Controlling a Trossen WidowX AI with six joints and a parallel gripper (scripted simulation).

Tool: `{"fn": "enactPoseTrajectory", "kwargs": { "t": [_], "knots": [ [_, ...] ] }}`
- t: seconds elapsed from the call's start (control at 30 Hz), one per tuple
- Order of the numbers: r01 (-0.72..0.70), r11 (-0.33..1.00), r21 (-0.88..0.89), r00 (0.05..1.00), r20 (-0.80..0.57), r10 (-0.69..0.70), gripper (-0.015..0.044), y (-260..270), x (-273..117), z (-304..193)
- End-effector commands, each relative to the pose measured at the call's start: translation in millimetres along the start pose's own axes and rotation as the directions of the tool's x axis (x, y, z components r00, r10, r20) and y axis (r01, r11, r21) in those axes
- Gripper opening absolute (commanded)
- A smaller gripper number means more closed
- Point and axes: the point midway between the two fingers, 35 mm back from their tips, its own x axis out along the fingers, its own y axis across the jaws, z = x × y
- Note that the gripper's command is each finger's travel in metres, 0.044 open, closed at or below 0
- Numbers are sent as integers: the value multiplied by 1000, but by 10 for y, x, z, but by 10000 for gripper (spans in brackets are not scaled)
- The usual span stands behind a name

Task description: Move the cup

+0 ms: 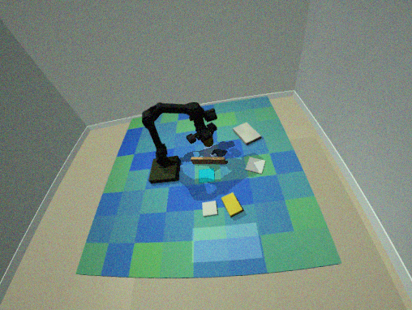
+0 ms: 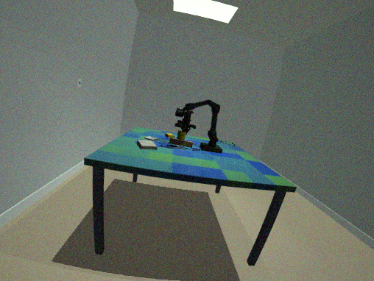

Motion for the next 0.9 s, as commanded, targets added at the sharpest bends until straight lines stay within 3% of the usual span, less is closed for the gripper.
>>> {"fn": "enactPoseTrajectory", "kwargs": {
  "t": [0.0,0.87],
  "knots": [
    [1,1000,0,1000,0,-1,0,0,4,1],
    [-1,1000,3,1000,9,1,0,-314,8,396]
  ]
}}
